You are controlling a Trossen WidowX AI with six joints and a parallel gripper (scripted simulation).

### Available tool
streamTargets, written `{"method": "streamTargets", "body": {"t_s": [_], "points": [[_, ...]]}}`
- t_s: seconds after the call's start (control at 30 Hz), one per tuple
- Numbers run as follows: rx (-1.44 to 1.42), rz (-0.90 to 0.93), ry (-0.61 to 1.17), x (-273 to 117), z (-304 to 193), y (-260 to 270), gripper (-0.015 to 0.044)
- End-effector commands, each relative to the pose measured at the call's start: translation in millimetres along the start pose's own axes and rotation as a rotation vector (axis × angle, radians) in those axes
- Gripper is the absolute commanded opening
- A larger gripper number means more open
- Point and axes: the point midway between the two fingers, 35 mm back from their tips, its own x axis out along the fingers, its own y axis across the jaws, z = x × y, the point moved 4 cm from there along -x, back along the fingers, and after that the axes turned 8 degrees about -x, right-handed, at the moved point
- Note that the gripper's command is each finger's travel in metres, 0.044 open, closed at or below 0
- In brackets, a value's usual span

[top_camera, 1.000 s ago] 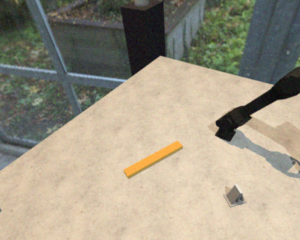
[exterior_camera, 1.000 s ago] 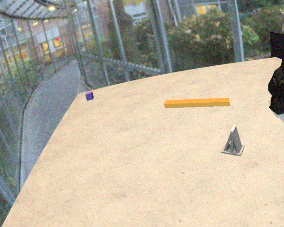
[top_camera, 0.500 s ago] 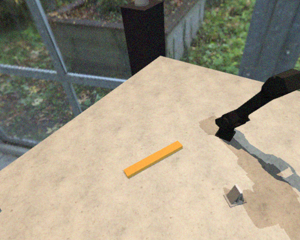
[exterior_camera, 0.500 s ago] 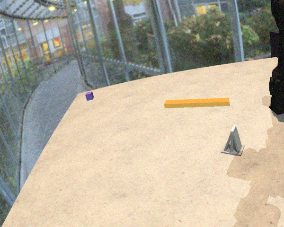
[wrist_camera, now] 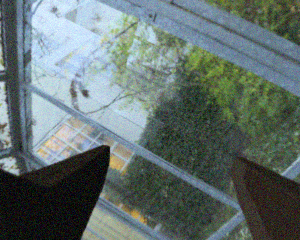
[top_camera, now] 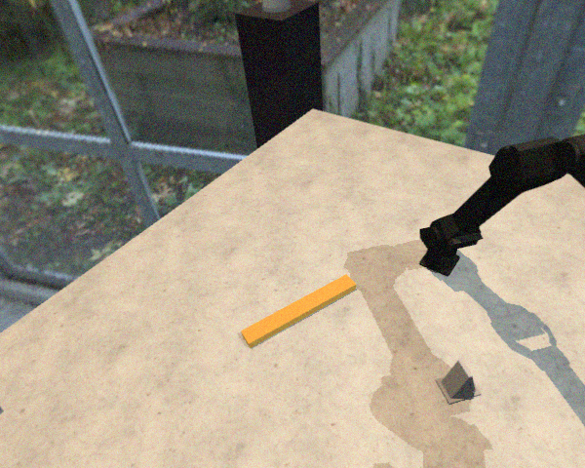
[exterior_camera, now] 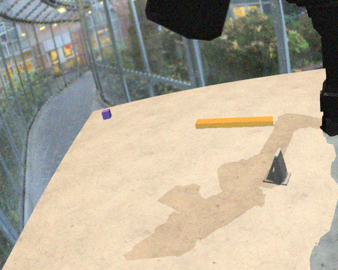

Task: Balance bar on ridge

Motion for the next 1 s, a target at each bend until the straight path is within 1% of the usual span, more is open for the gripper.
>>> {"method": "streamTargets", "body": {"t_s": [0.0,0.23,0.5,0.73,0.97], "points": [[-0.094,-0.082,0.008,3.5,18.3,-28.1,0.0315],[-0.243,-0.228,0.023,4.6,53.3,-77.4,0.0315],[-0.394,-0.396,0.057,-4.8,95.7,-130.9,0.0315],[-0.5,-0.554,0.105,-21.0,132.3,-177.7,0.0315],[-0.573,-0.706,0.159,-45.6,169.2,-218.9,0.0315]]}}
